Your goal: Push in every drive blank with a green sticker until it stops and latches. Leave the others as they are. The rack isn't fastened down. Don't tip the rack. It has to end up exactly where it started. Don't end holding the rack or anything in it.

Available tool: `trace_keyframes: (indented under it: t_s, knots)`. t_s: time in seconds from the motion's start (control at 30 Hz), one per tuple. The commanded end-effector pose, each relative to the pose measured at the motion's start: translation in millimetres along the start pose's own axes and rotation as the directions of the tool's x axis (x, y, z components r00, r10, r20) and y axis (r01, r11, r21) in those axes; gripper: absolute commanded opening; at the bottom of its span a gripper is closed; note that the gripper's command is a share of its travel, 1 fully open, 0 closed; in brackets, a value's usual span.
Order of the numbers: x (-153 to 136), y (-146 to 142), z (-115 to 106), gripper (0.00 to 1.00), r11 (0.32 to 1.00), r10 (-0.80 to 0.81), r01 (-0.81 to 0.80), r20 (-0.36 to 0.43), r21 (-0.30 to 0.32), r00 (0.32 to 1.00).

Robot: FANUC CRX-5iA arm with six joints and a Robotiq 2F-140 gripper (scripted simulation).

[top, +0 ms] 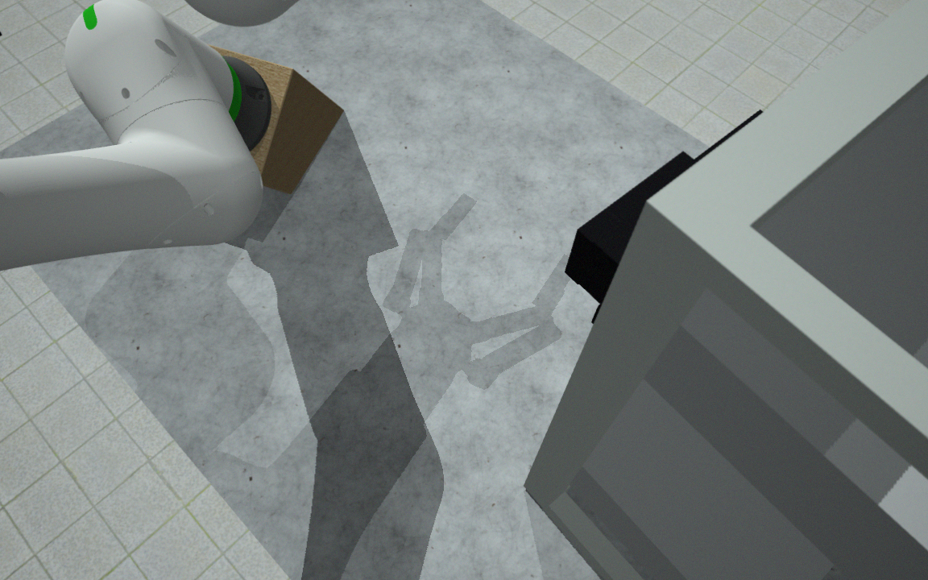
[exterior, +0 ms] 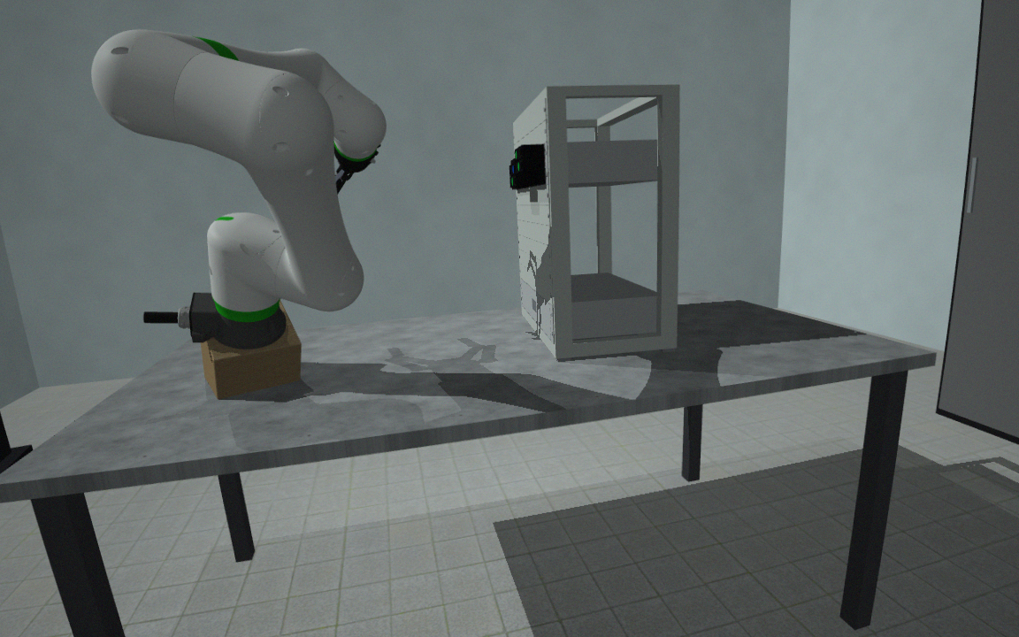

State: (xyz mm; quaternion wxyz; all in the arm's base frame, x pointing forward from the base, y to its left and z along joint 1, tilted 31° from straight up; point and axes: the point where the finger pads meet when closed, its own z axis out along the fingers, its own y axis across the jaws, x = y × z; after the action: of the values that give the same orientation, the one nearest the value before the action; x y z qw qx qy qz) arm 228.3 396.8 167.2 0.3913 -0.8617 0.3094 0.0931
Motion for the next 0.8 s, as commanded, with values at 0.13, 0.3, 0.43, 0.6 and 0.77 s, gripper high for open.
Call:
trace_keyframes:
  t_s: [0.13, 0.3, 0.43, 0.6, 0.77]
  knots:
    - [-15, -36, 18, 1.0, 0.981, 0.157, -0.161, 0.045, 0.109, 0.987]
    - [-23, -65, 28, 1.0, 0.934, 0.289, -0.304, 0.103, 0.188, 0.952]
    - [-27, -88, 33, 1.0, 0.874, 0.392, -0.421, 0.16, 0.244, 0.906]
    - [-27, -106, 36, 1.0, 0.814, 0.465, -0.508, 0.208, 0.281, 0.86]
    - [-24, -133, 37, 1.0, 0.69, 0.571, -0.644, 0.298, 0.329, 0.765]
